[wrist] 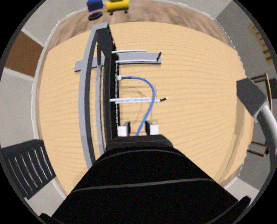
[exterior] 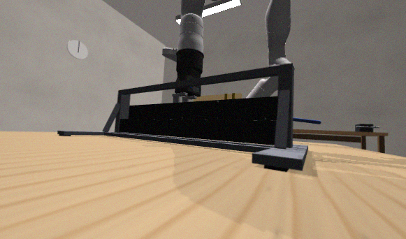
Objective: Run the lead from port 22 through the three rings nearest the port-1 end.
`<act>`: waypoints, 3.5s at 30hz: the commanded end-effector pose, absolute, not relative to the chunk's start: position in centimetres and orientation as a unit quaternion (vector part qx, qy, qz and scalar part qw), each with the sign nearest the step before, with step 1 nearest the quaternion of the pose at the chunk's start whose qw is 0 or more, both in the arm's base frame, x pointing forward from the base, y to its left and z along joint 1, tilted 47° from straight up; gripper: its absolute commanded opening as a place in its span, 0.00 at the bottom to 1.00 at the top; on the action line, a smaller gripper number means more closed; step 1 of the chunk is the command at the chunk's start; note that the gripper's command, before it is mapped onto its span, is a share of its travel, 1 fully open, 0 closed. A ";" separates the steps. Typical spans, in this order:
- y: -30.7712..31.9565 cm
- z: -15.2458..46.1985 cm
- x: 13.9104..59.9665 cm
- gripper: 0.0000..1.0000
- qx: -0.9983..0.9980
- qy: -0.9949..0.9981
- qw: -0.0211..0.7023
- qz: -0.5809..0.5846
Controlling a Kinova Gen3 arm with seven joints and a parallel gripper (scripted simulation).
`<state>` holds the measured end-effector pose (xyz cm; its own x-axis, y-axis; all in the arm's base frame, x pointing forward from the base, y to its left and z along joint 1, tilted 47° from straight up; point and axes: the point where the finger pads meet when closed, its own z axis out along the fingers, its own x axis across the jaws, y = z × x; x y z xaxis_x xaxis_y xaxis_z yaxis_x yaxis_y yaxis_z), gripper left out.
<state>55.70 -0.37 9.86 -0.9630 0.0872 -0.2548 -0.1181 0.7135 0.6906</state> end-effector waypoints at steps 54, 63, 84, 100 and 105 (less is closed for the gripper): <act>-6.3 15.4 53.9 0.00 -0.006 0.916 0.140 0.375; -6.3 15.4 53.9 0.00 -0.006 0.916 0.140 0.375; -6.3 15.4 53.9 0.00 -0.006 0.916 0.140 0.375; -6.3 15.4 53.9 0.00 -0.006 0.916 0.140 0.375; -6.3 15.4 53.9 0.00 -0.006 0.916 0.140 0.375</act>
